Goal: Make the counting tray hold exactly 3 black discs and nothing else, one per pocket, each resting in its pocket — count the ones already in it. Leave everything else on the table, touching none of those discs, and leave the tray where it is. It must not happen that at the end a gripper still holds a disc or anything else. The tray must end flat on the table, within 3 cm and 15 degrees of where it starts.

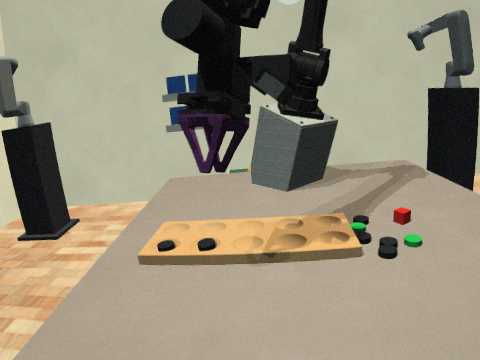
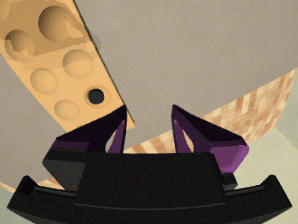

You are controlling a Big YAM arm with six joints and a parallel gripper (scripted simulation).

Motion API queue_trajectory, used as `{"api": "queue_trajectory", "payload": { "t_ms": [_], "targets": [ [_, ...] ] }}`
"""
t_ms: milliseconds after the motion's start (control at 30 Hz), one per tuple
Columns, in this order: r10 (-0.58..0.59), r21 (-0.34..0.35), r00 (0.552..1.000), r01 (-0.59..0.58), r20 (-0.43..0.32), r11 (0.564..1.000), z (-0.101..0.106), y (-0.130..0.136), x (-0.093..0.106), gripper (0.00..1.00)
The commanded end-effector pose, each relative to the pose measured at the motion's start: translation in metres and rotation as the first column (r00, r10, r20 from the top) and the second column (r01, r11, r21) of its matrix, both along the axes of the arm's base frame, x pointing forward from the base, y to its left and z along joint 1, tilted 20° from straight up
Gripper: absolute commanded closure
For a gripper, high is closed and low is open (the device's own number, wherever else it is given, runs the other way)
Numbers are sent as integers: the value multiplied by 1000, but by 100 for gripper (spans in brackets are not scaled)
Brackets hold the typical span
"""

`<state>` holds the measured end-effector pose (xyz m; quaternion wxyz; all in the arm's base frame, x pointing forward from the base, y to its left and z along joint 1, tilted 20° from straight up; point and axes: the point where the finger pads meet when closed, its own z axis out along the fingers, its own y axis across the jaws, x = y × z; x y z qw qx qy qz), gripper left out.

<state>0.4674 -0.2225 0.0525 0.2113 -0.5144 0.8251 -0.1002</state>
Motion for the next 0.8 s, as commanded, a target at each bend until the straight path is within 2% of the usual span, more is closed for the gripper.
{"api": "queue_trajectory", "payload": {
  "t_ms": [0,100,133,233,267,300,400,433,533,567,600,700,733,767],
  "targets": [
    [-116,-12,985,119,128,993,57,-6,39,55],
    [-116,-12,985,119,128,993,57,-6,39,55],
    [-151,-2,974,153,168,988,74,1,48,55],
    [-151,-2,974,153,168,988,74,1,48,55],
    [-177,2,972,179,157,984,68,-13,42,55],
    [-187,14,959,188,212,982,93,8,57,55],
    [-187,14,959,188,212,982,93,8,57,55],
    [-224,37,940,222,257,974,113,17,67,55],
    [-224,37,940,222,257,974,113,17,67,55],
    [-232,40,942,230,242,972,104,13,65,55],
    [-261,67,916,253,304,965,134,27,75,55],
    [-261,67,916,253,304,965,134,27,75,55],
    [-277,69,916,269,291,961,127,18,72,55],
    [-300,104,887,281,350,954,157,38,83,55]
  ]
}}
